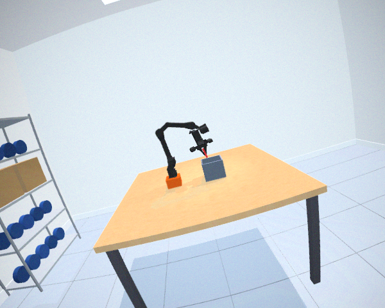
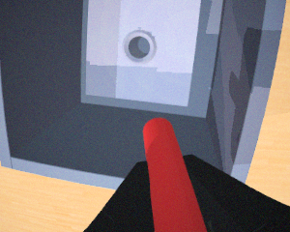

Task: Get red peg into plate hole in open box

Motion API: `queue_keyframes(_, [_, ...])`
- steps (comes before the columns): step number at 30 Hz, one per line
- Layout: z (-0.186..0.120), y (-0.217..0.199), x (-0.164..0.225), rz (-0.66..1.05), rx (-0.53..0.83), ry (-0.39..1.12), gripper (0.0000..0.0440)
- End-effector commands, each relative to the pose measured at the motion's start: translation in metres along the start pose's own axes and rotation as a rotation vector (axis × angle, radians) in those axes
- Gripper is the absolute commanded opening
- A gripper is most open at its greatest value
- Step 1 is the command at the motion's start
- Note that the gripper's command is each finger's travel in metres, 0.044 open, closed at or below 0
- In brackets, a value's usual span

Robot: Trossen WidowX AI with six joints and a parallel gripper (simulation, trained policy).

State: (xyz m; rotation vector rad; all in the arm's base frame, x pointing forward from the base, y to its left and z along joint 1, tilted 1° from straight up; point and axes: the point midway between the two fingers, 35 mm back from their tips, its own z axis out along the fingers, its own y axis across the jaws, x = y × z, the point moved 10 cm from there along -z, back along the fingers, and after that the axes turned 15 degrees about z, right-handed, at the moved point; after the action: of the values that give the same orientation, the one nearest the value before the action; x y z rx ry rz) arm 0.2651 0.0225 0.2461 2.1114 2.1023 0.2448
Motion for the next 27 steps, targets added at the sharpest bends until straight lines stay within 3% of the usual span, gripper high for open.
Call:
queue_keyframes(1, [0.007,0.005,-0.006,-0.004,0.025,0.001,0.0])
queue_keyframes(27, [0.071,0.022,-0.031,-0.031,0.086,0.037,0.0])
